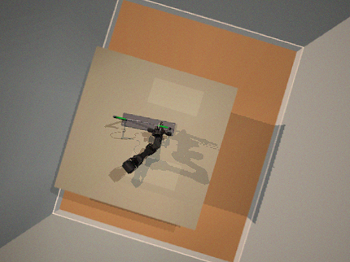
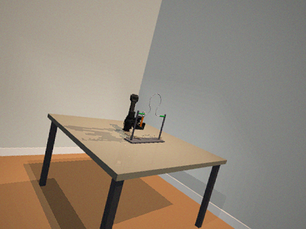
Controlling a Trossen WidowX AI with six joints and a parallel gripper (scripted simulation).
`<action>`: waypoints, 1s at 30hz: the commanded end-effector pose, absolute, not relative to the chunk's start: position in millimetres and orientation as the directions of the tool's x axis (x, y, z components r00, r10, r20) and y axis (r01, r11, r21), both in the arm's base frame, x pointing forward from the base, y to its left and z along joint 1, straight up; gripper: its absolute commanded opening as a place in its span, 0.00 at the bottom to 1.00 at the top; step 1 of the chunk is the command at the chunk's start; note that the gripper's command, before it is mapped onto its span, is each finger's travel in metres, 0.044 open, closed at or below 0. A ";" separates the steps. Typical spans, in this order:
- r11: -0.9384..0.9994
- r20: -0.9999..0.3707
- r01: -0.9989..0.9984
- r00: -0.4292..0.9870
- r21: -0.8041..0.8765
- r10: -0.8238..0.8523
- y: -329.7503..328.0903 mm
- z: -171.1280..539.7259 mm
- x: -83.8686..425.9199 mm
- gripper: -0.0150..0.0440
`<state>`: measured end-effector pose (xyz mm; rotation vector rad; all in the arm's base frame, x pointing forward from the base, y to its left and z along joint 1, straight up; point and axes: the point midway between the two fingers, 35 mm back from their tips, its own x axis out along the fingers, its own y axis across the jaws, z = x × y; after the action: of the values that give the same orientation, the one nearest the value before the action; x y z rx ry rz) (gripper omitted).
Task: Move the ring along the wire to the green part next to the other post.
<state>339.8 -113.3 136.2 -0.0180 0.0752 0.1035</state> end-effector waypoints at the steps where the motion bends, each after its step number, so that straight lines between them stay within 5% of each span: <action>1: 0.995 -0.071 -0.101 0.992 -0.014 0.100 -109.4 137.9 339.1 0.00; 30: 0.991 -0.068 -0.105 0.992 0.078 0.110 -69.6 137.9 335.7 0.00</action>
<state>336.6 -74.5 135.9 0.0558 0.0779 0.1103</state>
